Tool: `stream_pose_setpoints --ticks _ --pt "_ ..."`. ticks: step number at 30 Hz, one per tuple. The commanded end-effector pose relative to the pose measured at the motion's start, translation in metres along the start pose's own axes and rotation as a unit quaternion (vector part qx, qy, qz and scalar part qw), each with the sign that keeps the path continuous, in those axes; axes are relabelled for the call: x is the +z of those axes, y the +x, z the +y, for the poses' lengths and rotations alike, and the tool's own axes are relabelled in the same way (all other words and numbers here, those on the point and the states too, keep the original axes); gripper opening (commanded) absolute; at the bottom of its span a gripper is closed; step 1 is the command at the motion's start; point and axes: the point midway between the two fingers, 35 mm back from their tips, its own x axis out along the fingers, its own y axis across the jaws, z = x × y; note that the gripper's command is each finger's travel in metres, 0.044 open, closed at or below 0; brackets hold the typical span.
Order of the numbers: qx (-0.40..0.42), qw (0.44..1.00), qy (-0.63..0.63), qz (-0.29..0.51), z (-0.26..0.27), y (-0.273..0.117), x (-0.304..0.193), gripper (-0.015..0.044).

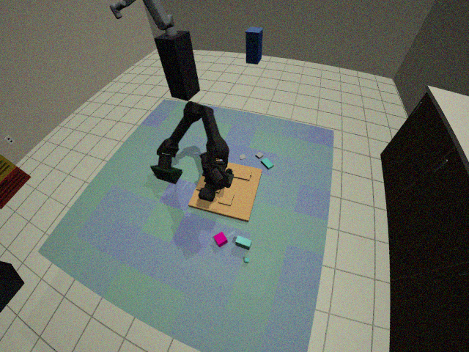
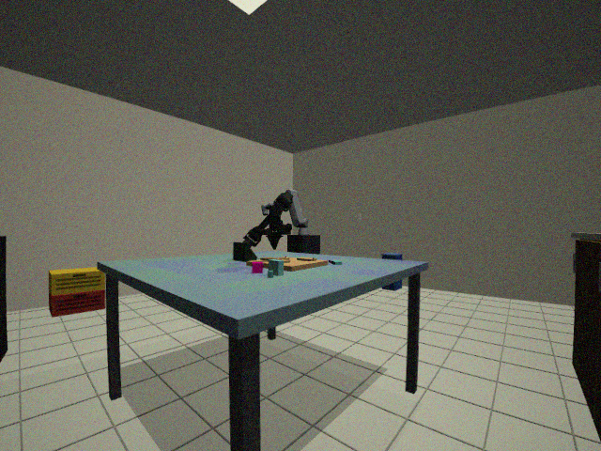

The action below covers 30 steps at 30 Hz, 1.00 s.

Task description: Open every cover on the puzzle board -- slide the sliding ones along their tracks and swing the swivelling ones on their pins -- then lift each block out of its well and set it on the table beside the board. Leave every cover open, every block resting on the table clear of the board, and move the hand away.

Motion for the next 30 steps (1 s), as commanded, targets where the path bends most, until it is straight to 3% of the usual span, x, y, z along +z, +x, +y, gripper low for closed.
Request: stream_pose_setpoints --ticks 1,30 --pt "0.002 1.000 0.003 -0.001 0.001 0.000 0.000 0.0000" --pt "0.001 1.000 0.003 -0.001 0.000 0.019 0.002 0.0000"
